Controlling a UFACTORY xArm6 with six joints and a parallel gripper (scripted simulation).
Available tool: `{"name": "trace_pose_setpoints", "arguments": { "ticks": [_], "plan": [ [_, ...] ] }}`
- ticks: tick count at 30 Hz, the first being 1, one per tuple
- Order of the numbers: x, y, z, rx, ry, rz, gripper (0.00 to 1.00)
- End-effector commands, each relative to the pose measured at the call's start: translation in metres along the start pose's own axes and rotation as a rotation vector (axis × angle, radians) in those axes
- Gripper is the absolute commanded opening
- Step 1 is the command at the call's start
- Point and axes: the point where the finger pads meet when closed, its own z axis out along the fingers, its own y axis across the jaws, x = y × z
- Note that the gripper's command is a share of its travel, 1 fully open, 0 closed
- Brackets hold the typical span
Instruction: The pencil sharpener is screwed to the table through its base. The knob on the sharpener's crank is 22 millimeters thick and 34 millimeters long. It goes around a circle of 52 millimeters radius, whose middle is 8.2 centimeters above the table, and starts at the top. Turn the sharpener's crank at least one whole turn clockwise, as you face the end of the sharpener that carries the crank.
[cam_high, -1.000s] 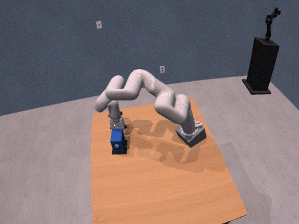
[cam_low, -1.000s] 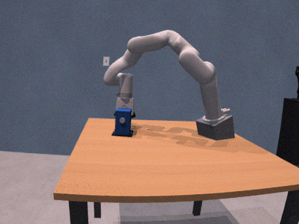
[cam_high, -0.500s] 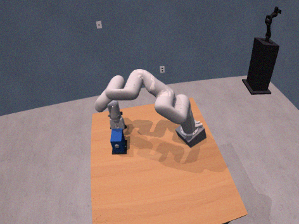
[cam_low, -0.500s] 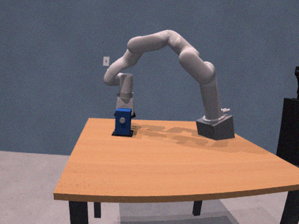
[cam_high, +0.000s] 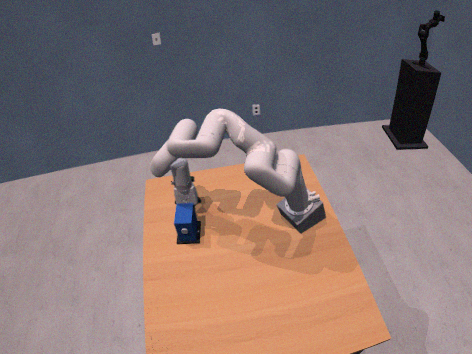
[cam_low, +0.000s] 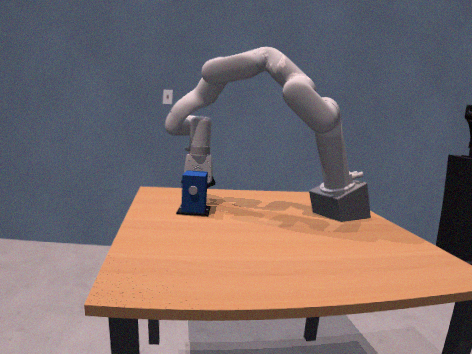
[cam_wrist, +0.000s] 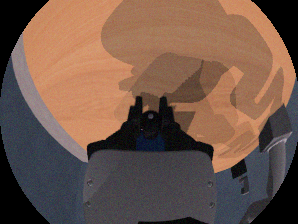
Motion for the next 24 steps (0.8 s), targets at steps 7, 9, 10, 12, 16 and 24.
{"name": "trace_pose_setpoints", "arguments": {
  "ticks": [7, 9, 10, 12, 16, 24],
  "plan": [
    [0.0, 0.012, -0.003, 0.003, 0.001, -0.001, 0.0],
    [0.0, 0.015, -0.004, 0.003, 0.001, -0.001, 0.0],
    [0.0, 0.017, -0.005, 0.003, 0.001, -0.001, 0.0],
    [0.0, 0.021, -0.006, 0.003, 0.001, -0.001, 0.0],
    [0.0, 0.024, -0.008, 0.003, 0.001, -0.001, 0.0],
    [0.0, 0.039, -0.02, 0.003, 0.001, -0.001, 0.0]
  ]
}}
